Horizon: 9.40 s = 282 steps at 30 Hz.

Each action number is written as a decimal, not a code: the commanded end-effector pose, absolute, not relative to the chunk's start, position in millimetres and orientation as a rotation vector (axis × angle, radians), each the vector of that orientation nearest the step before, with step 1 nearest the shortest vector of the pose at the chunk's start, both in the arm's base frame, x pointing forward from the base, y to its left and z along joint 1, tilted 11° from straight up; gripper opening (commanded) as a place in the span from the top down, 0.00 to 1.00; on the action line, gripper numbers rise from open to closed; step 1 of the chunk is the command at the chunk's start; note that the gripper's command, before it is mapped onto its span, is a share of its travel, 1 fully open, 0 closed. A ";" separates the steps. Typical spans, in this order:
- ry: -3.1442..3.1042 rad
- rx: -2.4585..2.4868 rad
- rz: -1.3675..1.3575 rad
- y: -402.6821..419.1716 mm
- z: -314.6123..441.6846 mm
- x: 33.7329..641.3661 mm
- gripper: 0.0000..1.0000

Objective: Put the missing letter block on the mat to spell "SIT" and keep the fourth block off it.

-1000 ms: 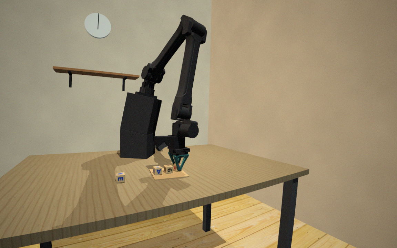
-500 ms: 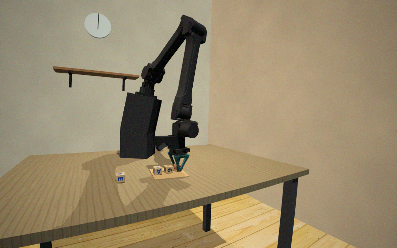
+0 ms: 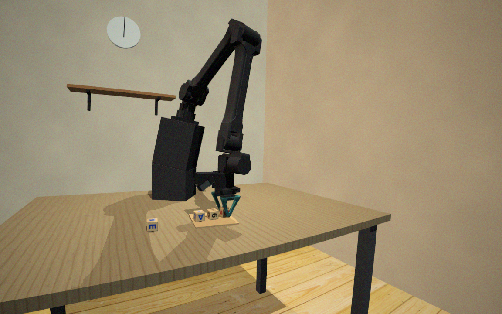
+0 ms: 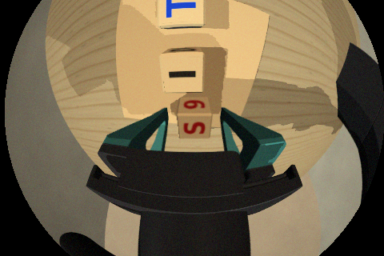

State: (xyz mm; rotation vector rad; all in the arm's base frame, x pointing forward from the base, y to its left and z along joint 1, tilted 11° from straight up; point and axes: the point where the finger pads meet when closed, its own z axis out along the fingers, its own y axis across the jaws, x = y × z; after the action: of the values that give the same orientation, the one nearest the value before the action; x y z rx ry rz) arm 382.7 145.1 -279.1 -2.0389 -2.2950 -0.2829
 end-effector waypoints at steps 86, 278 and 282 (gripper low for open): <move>-2.299 -2.049 -0.302 127.2 -192.0 384.0 0.42; -2.296 -2.040 -0.276 110.7 -99.5 368.9 0.00; -2.296 -2.040 -0.276 110.7 -99.5 368.9 0.00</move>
State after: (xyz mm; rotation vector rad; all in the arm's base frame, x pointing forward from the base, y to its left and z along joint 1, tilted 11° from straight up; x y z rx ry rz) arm 374.6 114.9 -98.8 -2.0427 -2.3013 -0.2952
